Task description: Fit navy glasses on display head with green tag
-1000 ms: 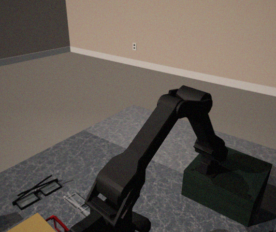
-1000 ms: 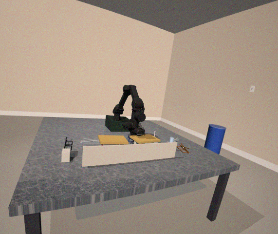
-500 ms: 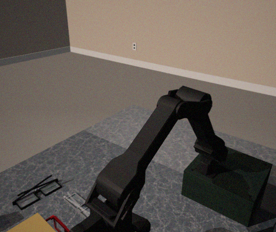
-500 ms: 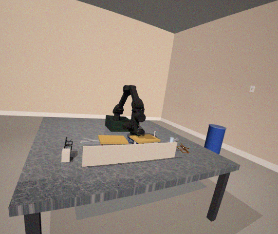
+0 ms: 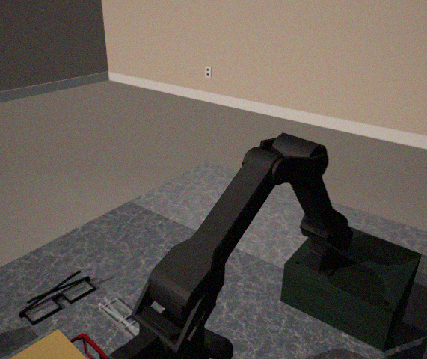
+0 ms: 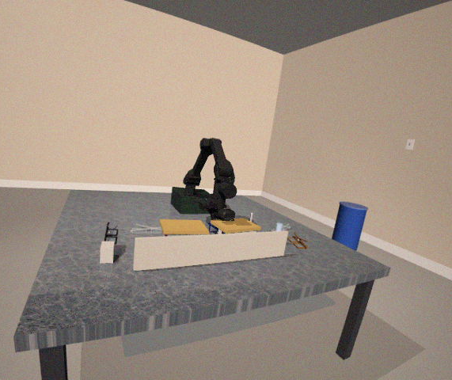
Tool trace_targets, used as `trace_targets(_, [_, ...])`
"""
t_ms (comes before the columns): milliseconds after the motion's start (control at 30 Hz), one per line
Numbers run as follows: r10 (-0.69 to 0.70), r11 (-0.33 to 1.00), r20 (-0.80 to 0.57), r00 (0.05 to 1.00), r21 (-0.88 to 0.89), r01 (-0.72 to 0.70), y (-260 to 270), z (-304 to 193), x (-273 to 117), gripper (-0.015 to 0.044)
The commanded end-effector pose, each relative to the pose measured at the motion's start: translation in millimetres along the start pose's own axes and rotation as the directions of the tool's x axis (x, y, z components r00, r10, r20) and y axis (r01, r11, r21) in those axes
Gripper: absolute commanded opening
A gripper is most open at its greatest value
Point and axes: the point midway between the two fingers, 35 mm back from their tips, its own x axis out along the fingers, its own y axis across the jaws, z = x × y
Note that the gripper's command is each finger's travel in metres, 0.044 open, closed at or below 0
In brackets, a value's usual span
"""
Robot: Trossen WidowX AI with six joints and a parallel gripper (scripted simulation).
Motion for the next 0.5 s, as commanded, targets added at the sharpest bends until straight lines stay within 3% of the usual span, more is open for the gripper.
trace_targets(0, [0.002,1.0,0.002,1.0,0.001,-0.002,1,0,-15,0.0107])
trace_targets(100, [-0.001,1.0,0.003,1.0,0.003,0.001,0,1,-33,0.0107])
trace_targets(467, [-0.002,1.0,0.003,1.0,0.003,0.002,-12,1,-36,0.0107])
